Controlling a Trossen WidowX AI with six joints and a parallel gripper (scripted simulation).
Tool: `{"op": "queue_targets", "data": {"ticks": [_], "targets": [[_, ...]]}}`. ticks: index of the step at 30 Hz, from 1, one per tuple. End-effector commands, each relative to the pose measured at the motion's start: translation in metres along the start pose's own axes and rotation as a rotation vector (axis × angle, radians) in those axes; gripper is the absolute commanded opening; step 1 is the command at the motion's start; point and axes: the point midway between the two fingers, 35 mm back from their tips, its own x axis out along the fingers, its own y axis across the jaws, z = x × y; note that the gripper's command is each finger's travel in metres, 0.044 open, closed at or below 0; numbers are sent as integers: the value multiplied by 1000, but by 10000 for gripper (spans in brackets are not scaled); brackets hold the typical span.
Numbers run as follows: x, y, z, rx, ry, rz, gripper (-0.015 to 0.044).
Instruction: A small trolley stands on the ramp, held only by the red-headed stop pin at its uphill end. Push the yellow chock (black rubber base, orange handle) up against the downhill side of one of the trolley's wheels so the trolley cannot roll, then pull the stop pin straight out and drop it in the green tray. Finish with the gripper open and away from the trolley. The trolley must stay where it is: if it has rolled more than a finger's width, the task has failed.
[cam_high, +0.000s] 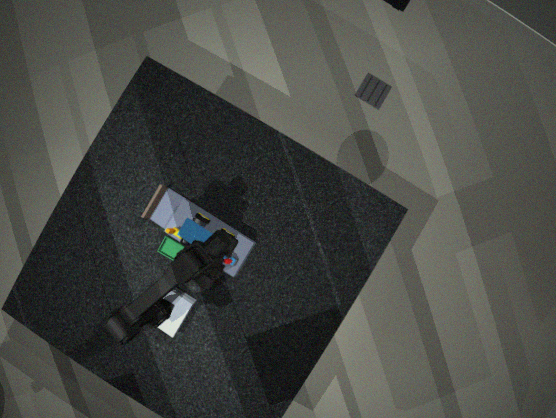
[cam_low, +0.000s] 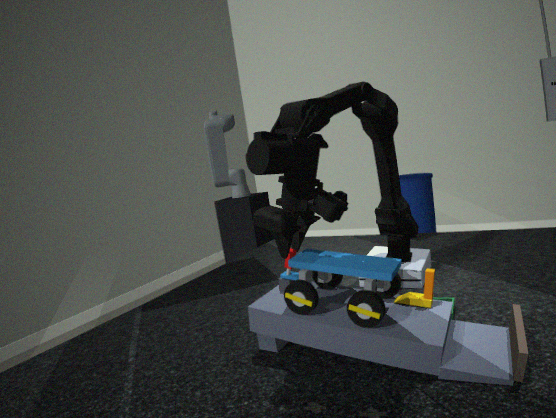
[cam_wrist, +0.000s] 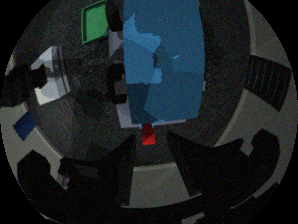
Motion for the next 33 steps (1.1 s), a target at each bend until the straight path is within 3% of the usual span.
{"op": "queue_targets", "data": {"ticks": [1,25,29,33], "targets": [[9,1,0,-7,1,10,190],[33,4,1,-7,2,10,190],[29,2,0,0,1,3,85],[29,2,0,0,1,3,58]]}}
